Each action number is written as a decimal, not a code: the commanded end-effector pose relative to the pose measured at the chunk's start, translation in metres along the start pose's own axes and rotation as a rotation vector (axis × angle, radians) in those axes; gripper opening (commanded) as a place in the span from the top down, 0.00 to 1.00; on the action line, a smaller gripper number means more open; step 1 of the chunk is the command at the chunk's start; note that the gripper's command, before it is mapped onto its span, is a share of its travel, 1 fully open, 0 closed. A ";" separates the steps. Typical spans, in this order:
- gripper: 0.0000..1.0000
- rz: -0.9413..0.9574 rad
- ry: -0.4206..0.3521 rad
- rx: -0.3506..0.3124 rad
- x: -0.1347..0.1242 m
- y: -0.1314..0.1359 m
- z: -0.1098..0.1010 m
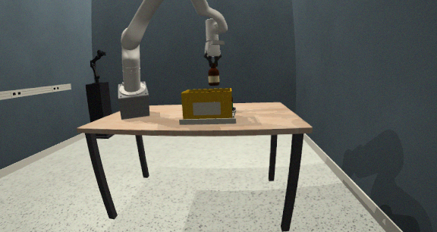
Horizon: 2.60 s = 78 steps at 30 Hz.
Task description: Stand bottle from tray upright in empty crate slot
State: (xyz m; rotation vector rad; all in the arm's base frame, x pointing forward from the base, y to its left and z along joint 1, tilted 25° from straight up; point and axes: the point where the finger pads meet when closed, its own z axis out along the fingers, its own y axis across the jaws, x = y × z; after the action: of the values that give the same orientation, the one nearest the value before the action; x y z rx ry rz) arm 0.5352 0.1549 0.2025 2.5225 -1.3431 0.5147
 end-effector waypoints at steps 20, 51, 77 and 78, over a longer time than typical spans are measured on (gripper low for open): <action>1.00 0.000 0.000 0.002 0.000 -0.001 -0.001; 1.00 0.000 0.000 0.002 0.005 0.011 -0.001; 1.00 0.000 0.000 0.002 0.019 0.046 -0.001; 1.00 0.000 0.000 0.002 0.020 0.048 -0.001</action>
State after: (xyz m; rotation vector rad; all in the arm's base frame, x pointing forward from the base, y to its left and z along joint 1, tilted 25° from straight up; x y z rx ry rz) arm 0.5081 0.1179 0.2120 2.5224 -1.3431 0.5145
